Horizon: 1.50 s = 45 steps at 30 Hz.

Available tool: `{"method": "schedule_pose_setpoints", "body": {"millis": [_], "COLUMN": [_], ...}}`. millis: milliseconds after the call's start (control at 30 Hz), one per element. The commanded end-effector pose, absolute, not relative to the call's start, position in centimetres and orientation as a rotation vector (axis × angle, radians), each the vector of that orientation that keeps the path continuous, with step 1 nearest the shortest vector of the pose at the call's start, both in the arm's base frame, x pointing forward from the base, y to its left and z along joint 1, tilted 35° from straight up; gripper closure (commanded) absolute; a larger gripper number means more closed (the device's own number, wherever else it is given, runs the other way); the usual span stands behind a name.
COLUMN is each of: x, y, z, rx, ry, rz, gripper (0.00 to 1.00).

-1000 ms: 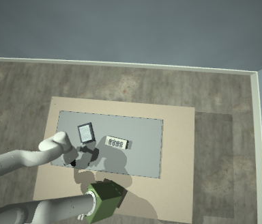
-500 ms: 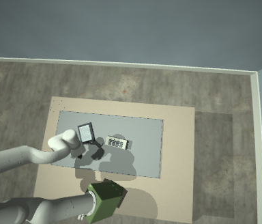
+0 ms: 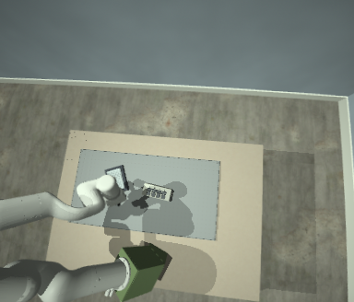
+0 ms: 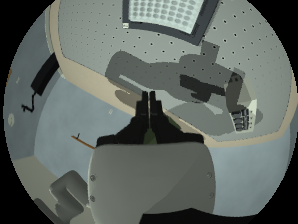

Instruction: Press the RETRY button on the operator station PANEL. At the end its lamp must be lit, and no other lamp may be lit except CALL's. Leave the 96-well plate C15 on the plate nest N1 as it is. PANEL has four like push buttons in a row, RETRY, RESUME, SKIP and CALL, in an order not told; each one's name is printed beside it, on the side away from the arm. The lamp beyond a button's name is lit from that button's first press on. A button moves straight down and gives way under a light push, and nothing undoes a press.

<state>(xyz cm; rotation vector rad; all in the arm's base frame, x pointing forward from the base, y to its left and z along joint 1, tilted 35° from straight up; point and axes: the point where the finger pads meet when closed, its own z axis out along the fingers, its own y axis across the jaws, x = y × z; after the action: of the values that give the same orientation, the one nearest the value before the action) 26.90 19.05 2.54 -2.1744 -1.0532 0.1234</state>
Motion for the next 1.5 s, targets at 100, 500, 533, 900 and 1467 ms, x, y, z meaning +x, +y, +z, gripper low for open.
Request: {"method": "schedule_pose_setpoints", "body": {"millis": [100, 500, 533, 900, 1467], "x": [28.9, 32.0, 32.3, 34.7, 36.4], "y": [17.5, 14.0, 13.6, 9.1, 2.3], "z": [1.7, 0.0, -0.1, -2.0, -4.5], "rx": [-2.264, -2.346, -2.362, -2.445, -2.533], "ry": [-0.874, -0.686, -0.648, -0.411, -0.079], "rz": [0.046, -0.022, -0.034, -0.104, -0.182], "gripper": [1.0, 1.0, 1.0, 1.0, 1.0]}}
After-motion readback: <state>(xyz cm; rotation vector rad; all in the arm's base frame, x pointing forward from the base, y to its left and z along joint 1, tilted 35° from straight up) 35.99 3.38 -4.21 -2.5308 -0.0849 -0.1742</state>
